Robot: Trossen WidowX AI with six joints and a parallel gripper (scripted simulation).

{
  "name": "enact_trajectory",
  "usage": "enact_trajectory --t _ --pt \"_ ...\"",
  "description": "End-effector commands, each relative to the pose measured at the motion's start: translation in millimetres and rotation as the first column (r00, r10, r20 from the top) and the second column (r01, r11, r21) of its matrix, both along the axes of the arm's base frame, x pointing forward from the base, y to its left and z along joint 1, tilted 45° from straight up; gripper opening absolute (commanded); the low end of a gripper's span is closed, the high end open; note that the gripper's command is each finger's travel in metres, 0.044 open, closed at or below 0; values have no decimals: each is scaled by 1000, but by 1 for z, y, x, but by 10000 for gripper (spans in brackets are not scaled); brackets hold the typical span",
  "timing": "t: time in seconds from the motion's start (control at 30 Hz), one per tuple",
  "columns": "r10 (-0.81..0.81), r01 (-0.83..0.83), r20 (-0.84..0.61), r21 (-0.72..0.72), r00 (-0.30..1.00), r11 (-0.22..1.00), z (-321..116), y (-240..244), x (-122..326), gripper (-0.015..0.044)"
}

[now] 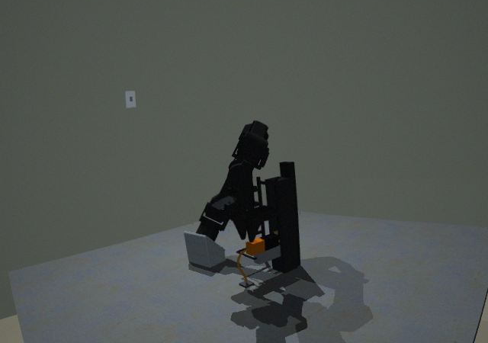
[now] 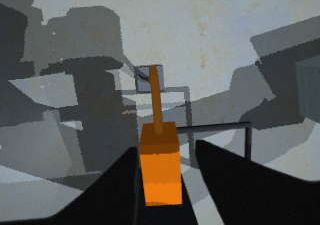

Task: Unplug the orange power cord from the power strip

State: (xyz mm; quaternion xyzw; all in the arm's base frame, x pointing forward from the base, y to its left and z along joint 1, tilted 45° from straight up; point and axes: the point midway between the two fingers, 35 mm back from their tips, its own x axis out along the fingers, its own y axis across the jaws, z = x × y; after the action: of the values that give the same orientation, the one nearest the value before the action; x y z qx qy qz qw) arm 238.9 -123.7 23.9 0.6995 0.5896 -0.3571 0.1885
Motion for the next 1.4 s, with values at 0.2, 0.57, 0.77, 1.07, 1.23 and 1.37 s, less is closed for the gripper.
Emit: enact_trajectory --t 0.2,0.57,0.77,1.07,1.23,1.37 --pt "-5 5 1 1 1000 1000 9 8 3 160" --pt "-5 5 2 1 1000 1000 1 16 4 160" --pt "1 -1 1 0 1000 1000 2 15 4 100" --pt "1 -1 1 0 1000 1000 1 14 4 0" --pt "0 0 1 -1 1000 1000 -4 8 2 0" --pt "0 0 1 -2 1000 1000 -8 3 1 0"
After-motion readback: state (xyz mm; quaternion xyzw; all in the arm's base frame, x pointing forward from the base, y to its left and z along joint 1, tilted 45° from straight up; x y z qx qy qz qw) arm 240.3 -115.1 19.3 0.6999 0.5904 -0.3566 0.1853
